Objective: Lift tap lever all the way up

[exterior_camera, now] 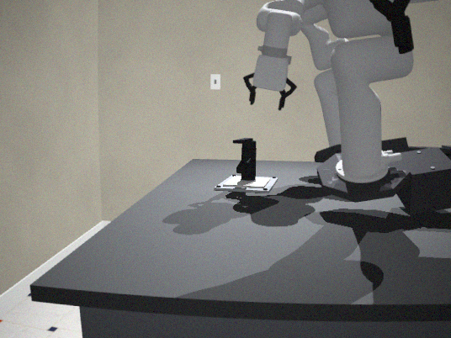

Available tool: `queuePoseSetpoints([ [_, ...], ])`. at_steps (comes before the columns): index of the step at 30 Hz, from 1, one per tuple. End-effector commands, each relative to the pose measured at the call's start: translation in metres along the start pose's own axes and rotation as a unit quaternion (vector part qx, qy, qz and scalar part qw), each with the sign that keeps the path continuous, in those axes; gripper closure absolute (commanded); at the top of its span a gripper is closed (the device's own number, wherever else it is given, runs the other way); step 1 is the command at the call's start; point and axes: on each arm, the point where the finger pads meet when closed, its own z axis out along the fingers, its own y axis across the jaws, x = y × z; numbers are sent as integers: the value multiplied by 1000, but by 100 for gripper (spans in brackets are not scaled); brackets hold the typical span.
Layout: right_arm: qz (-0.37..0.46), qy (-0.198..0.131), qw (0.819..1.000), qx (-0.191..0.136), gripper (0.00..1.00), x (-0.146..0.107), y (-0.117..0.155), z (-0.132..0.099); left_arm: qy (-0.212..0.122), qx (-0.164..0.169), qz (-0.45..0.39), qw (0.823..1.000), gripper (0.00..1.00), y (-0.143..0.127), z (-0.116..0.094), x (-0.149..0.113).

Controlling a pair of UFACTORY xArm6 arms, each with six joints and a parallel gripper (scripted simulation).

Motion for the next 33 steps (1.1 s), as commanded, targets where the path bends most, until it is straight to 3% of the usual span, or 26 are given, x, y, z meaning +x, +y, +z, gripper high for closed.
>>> queuePoseSetpoints([
  [1,13,-41,998,-46,0,-39,-17,6,2,0,0,1000,0,0,-1,1],
  [9,41,-98,991,-85,0,-79,-50,15,2,0,0,1000,0,0,-1,1],
  [20,51,-115,987,-95,0,-90,-63,19,2,0,0,1000,0,0,-1,1],
  [21,51,-115,987,-95,100,-90,-63,19,2,0,0,1000,0,0,-1,1],
  [33,51,-115,987,-95,100,-90,-63,19,2,0,0,1000,0,0,-1,1],
])
